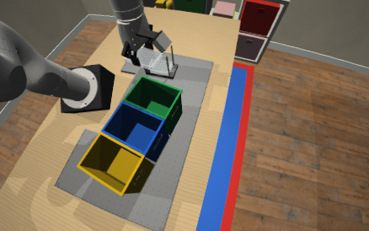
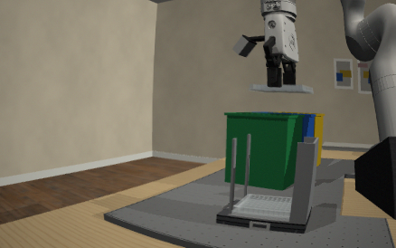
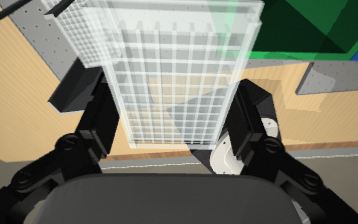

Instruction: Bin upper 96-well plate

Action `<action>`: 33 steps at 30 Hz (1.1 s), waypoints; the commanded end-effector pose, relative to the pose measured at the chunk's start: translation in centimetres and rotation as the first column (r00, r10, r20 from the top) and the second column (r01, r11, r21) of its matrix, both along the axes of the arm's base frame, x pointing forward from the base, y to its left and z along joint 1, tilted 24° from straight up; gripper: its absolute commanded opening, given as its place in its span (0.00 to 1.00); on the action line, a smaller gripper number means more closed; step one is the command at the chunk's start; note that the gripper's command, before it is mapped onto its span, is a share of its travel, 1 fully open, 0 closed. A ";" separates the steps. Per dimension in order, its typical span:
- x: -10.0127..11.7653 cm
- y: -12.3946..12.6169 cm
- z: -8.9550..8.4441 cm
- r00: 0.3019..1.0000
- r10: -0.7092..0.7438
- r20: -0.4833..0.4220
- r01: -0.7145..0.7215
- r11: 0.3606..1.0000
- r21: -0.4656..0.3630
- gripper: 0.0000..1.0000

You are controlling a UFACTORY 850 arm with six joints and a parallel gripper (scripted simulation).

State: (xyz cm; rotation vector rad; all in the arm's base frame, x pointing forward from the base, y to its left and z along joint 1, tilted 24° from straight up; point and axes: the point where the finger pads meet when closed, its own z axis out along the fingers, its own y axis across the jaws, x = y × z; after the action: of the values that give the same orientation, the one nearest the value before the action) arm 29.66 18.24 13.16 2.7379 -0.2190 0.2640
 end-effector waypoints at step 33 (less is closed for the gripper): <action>2.0 -10.0 4.1 1.000 0.000 0.001 0.000 1.000 0.002 0.00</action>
State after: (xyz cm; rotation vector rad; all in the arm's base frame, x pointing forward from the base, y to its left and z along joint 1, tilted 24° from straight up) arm 31.30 9.42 16.71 2.7374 -0.2192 0.2651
